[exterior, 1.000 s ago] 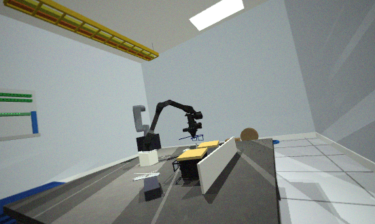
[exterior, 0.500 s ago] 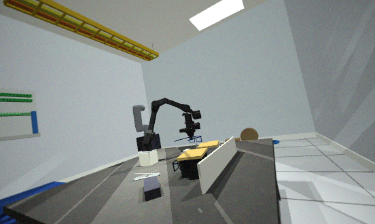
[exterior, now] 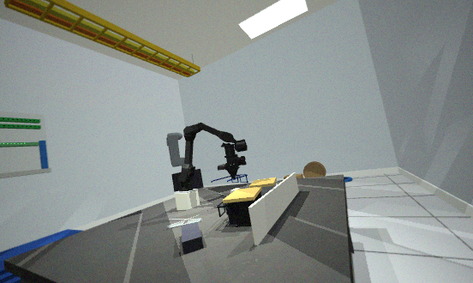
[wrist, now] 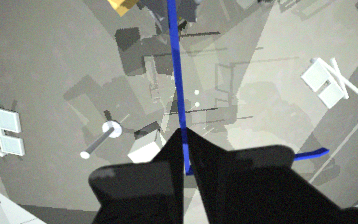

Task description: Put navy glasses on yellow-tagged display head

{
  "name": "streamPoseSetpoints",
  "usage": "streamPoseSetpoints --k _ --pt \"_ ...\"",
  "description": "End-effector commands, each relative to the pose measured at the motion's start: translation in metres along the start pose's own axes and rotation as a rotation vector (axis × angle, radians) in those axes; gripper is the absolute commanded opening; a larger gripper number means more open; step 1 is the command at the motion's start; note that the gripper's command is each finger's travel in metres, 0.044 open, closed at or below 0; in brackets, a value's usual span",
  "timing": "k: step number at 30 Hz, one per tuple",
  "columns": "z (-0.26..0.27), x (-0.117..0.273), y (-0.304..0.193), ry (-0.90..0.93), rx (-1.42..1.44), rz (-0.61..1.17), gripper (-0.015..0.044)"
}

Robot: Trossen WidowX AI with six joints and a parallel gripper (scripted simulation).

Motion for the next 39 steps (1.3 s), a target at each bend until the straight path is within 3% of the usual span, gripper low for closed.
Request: streamPoseSetpoints --k 1,16,39 --pt "-0.022 -0.001 0.001 0.002 0.003 0.0 0.0" --pt "-0.1 -0.007 -0.008 -0.001 0.003 -0.003 0.0" --pt "-0.1 -0.028 -0.005 -0.001 0.004 -0.003 0.0"
Point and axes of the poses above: the point midway between the two fingers, 35 mm back from their tips, its own x axis back along the fingers, its own z axis across the jaws, y = z × x, the point moved 10 cm from there along x, back along the fingers, and after that the axes turned 1 degree about -x, right-handed, at the moved point
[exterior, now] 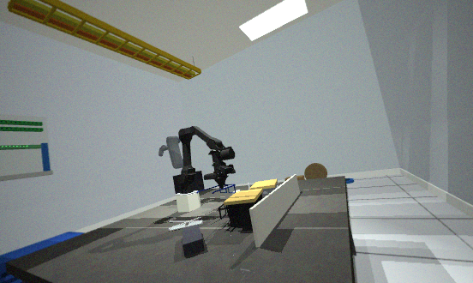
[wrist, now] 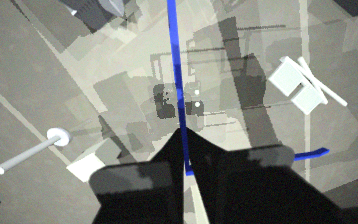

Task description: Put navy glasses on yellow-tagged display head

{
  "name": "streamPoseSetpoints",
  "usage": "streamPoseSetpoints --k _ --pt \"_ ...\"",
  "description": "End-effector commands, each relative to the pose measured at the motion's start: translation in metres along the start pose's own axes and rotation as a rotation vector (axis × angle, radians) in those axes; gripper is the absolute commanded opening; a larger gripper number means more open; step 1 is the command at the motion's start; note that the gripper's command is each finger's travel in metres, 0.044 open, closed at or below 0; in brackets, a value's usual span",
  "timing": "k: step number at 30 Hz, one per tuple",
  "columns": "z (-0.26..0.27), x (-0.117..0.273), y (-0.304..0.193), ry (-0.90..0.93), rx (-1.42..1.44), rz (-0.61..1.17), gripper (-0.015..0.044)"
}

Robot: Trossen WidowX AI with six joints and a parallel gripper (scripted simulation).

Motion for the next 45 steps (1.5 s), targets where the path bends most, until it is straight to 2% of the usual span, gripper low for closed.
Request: streamPoseSetpoints --k 1,45 --pt "0.0 -0.005 0.0 0.002 0.001 0.002 0.0" --pt "0.0 -0.05 0.001 0.002 0.001 0.002 0.0"
Point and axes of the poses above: the point midway between the two fingers, 35 mm back from their tips, its own x axis back along the fingers, its own z axis across the jaws, y = z × x, the point moved 10 cm from there along x, back along the fingers, and after that the axes turned 1 degree about -x, right-handed, at the moved point
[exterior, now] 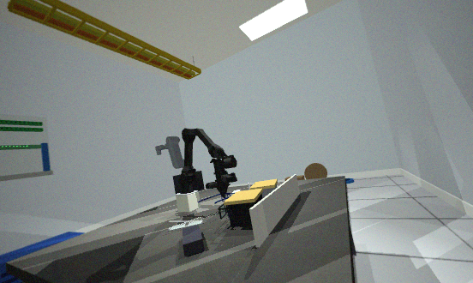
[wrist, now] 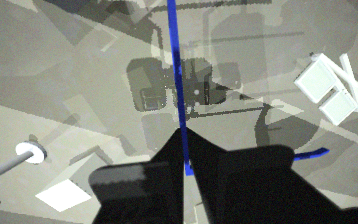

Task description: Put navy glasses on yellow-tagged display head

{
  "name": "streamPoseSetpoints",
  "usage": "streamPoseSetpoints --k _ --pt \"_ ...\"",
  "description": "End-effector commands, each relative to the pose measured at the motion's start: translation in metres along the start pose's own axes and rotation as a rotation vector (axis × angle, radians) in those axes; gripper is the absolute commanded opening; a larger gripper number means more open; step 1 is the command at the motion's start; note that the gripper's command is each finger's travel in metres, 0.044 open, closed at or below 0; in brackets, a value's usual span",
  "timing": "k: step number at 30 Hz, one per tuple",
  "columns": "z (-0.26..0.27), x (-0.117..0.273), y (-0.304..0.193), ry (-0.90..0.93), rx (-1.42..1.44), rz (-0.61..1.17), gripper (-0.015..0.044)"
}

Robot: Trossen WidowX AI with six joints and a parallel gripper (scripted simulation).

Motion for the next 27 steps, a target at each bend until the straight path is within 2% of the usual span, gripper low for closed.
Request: streamPoseSetpoints --k 1,27 --pt "0.0 -0.005 -0.001 0.001 -0.003 0.002 0.0" --pt "-0.001 -0.03 -0.004 0.001 -0.003 0.003 0.0"
Point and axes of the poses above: the point midway between the two fingers, 35 mm back from their tips, its own x axis back along the fingers, its own z axis across the jaws, y = z × x, the point moved 10 cm from there along x, back along the fingers, and after that the axes turned 1 degree about -x, right-handed, at the moved point
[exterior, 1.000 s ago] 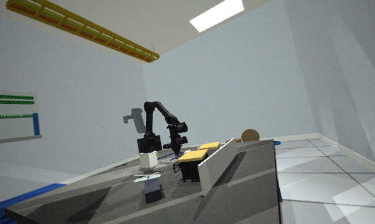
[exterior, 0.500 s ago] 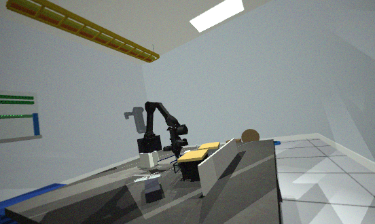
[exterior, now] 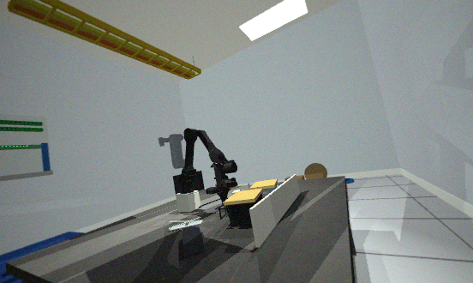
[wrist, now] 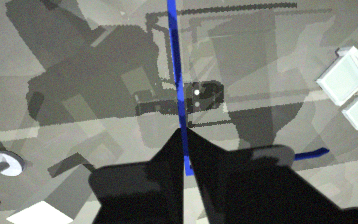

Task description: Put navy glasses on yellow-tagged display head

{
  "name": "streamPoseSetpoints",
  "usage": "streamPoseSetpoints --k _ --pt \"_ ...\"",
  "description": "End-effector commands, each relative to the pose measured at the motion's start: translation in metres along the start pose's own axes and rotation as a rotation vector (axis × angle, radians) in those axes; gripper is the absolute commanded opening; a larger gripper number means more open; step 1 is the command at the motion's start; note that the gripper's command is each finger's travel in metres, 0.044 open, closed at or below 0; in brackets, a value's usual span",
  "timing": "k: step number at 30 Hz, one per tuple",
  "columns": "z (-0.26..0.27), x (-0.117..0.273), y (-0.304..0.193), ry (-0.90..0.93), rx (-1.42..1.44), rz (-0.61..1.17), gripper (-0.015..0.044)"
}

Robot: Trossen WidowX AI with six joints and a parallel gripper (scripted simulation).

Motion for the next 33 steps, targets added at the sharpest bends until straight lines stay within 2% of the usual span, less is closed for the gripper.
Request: streamPoseSetpoints --k 1,7,11,33 --pt "-0.0002 -0.0044 -0.0012 0.001 -0.003 0.002 0.0" --pt "-0.0005 -0.0095 -0.0023 0.001 -0.003 0.002 0.0" --pt "-0.0003 -0.0066 -0.0013 0.0 0.0 0.0 0.0105" --pt "-0.0097 0.0002 -0.0017 0.0 -0.002 0.002 0.0107"
Point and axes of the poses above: the point midway between the two fingers, 35 mm back from their tips, its own x axis back along the fingers, its own z axis across the jaws, y = z × x, the point moved 10 cm from there along x, back along the fingers, and after that the axes turned 1 degree about -x, right-handed, at the moved point
